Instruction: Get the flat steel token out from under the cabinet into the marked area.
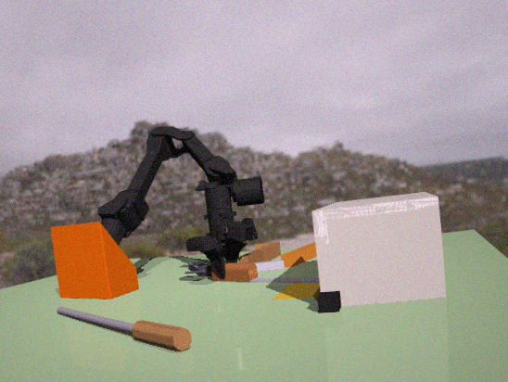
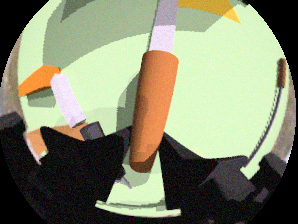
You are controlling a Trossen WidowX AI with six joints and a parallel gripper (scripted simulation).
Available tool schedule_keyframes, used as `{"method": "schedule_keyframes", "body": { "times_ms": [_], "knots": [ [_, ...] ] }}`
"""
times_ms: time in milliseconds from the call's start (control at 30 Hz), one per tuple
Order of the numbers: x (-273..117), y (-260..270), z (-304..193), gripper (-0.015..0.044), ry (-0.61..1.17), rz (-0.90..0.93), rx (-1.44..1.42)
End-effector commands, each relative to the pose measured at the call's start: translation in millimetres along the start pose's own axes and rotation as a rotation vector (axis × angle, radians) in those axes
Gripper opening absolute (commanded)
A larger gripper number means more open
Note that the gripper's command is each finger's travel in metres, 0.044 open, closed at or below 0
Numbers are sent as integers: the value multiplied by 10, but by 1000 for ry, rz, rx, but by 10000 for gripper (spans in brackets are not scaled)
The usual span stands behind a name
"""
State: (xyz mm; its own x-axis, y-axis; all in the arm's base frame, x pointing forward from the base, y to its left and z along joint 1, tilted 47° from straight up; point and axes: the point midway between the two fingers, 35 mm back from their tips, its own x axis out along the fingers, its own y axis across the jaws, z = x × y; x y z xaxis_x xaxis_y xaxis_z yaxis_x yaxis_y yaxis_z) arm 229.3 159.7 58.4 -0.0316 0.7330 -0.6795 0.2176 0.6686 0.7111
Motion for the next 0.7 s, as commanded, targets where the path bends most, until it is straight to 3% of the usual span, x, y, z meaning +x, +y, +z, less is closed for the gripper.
{"method": "schedule_keyframes", "body": {
  "times_ms": [0,100,667],
  "knots": [
    [-1,4,2,59,0,1,-3],
    [-1,4,2,0,0,1,-3],
    [-20,10,-152,0,3,0,3]
  ]
}}
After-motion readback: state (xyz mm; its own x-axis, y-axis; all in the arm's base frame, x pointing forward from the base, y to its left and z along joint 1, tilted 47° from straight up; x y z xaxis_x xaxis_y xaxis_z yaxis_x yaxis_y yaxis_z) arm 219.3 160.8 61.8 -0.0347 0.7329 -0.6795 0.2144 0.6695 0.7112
